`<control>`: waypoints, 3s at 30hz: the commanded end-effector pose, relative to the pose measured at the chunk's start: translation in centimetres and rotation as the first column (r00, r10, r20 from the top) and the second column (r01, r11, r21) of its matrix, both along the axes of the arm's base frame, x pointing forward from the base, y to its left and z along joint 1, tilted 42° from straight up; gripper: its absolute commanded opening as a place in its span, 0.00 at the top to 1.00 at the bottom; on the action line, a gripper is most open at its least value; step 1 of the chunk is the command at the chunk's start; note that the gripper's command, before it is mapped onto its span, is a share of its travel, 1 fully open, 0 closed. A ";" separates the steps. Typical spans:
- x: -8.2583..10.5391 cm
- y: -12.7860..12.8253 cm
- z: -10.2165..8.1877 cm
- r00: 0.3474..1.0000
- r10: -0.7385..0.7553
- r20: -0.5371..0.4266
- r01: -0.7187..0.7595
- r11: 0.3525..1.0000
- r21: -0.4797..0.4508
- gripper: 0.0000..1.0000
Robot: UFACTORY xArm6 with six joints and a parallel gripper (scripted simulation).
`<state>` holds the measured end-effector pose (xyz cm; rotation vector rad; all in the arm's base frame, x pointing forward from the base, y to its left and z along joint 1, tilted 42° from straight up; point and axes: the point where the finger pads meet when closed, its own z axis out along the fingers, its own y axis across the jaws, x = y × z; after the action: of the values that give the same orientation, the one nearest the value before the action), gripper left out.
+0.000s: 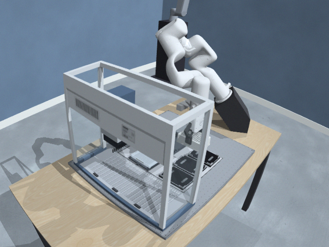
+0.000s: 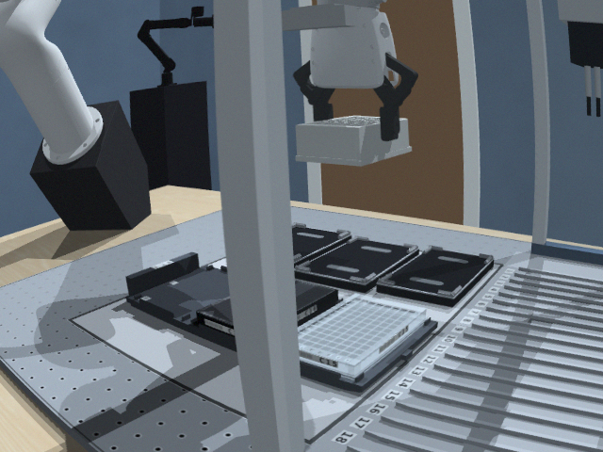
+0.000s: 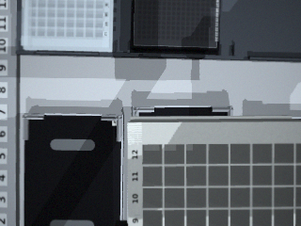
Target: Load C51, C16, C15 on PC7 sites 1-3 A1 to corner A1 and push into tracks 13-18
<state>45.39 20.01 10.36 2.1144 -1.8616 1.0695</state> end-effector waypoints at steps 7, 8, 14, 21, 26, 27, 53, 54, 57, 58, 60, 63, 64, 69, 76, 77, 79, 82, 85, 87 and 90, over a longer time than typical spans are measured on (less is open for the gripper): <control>-1.0 -2.0 1.0 0.989 0.121 -0.089 -0.127 0.990 -0.062 1.00; -1.3 -2.4 1.1 0.984 0.144 -0.108 -0.153 0.986 -0.073 1.00; -2.6 -4.9 2.2 0.935 0.273 -0.227 -0.307 0.943 -0.130 1.00; -3.9 -7.4 3.2 0.856 0.382 -0.349 -0.457 0.873 -0.167 1.00; -4.7 -9.1 3.9 0.788 0.441 -0.429 -0.553 0.814 -0.179 1.00; -4.9 -9.5 4.0 0.769 0.454 -0.449 -0.576 0.797 -0.180 1.00; -8.9 -17.1 7.1 0.179 0.524 -0.833 -0.960 0.279 -0.030 1.00; -8.9 -17.1 7.1 0.175 0.523 -0.834 -0.961 0.276 -0.029 1.00; -8.9 -17.1 7.1 0.175 0.523 -0.834 -0.961 0.276 -0.029 1.00; -8.9 -17.1 7.1 0.148 0.515 -0.844 -0.968 0.252 -0.016 1.00; -8.9 -17.1 7.1 0.093 0.497 -0.863 -0.979 0.204 0.012 1.00; -8.9 -17.1 7.1 0.012 0.464 -0.886 -0.990 0.133 0.057 1.00; -8.9 -17.1 7.1 -0.015 0.452 -0.892 -0.991 0.109 0.072 1.00; -8.9 -17.1 7.1 -0.146 0.379 -0.914 -0.988 -0.005 0.156 1.00; -8.9 -17.1 7.1 -0.268 0.289 -0.919 -0.963 -0.112 0.245 1.00; -8.9 -17.1 7.1 -0.291 0.269 -0.918 -0.956 -0.132 0.264 1.00; -8.9 -17.1 7.1 -0.335 0.228 -0.914 -0.938 -0.171 0.301 1.00; -8.9 -17.1 7.1 -0.397 0.163 -0.903 -0.906 -0.225 0.358 1.00; -8.9 -17.1 7.1 -0.454 0.094 -0.886 -0.867 -0.275 0.415 1.00; -8.9 -17.1 7.1 -0.488 0.046 -0.872 -0.838 -0.305 0.453 1.00; -8.9 -17.1 7.1 -0.504 0.021 -0.863 -0.822 -0.319 0.472 1.00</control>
<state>36.47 2.86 17.41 2.0925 1.1713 0.1521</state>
